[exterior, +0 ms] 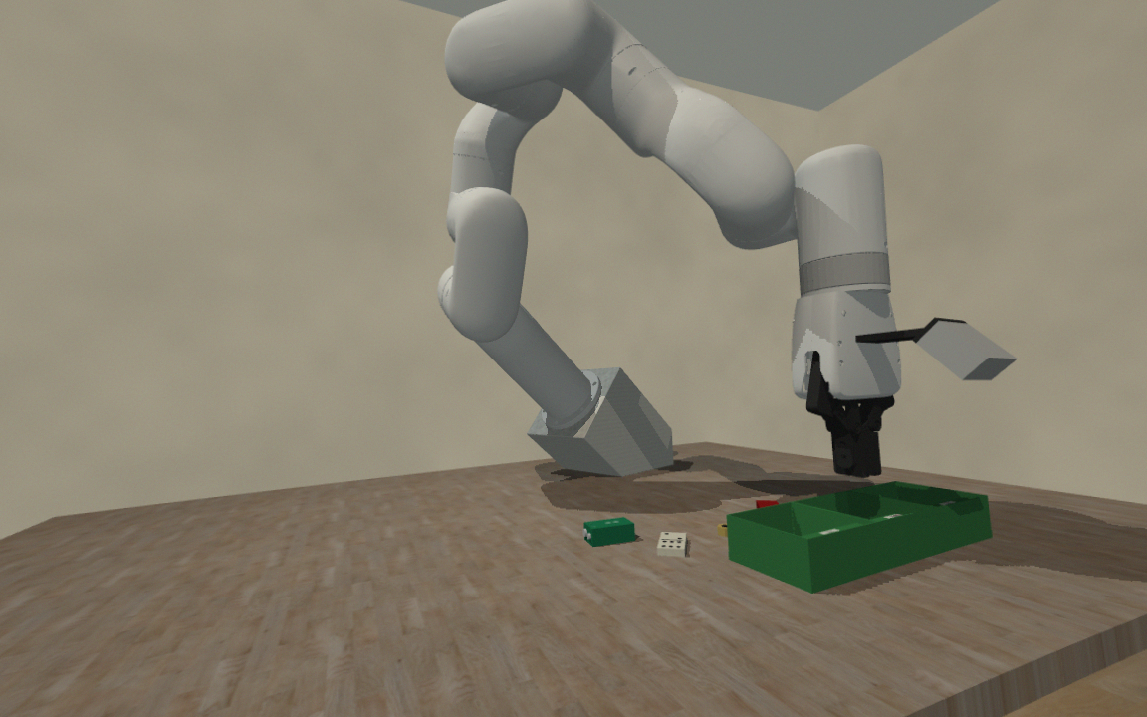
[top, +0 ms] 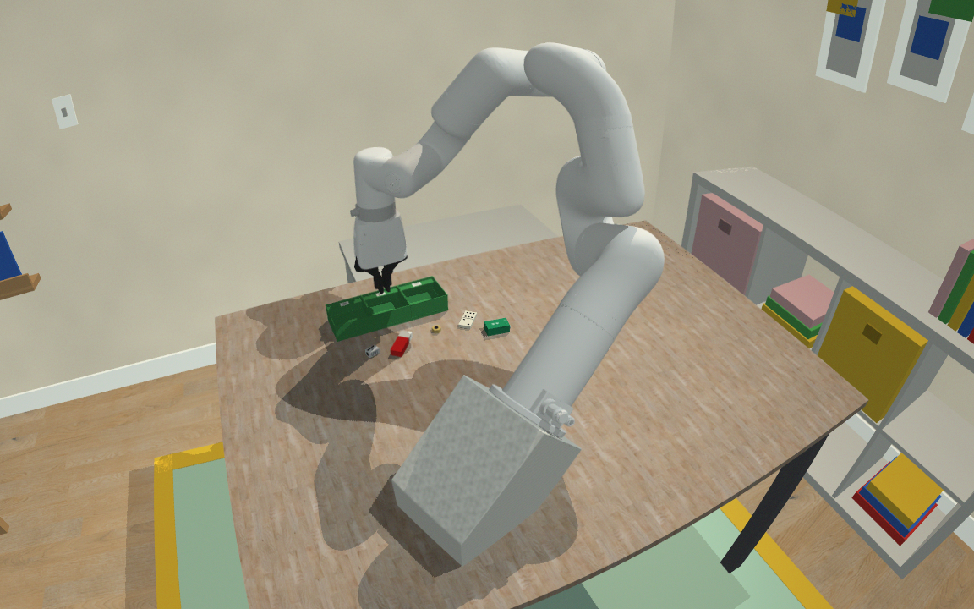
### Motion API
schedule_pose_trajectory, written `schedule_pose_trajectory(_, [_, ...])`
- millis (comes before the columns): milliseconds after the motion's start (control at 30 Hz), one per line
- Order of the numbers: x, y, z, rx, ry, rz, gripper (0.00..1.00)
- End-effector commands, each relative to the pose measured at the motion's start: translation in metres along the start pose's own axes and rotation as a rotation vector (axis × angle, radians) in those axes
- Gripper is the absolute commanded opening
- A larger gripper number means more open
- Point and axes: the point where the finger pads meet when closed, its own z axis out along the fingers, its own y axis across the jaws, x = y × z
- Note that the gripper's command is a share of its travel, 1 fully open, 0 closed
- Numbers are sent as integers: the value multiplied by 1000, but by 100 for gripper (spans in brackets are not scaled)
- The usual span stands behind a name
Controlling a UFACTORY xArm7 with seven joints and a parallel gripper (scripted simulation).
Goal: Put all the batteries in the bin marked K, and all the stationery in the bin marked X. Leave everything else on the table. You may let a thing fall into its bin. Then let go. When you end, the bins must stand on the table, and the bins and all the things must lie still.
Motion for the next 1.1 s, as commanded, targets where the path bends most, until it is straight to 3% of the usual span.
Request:
schedule_pose_trajectory(0, [1, -5, -3, 1, 2, 0, 7])
schedule_pose_trajectory(600, [0, -84, -3, 2, 2, 0, 7])
schedule_pose_trajectory(833, [0, -84, -3, 2, 2, 0, 7])
schedule_pose_trajectory(1067, [0, -84, 15, 2, 2, 0, 7])
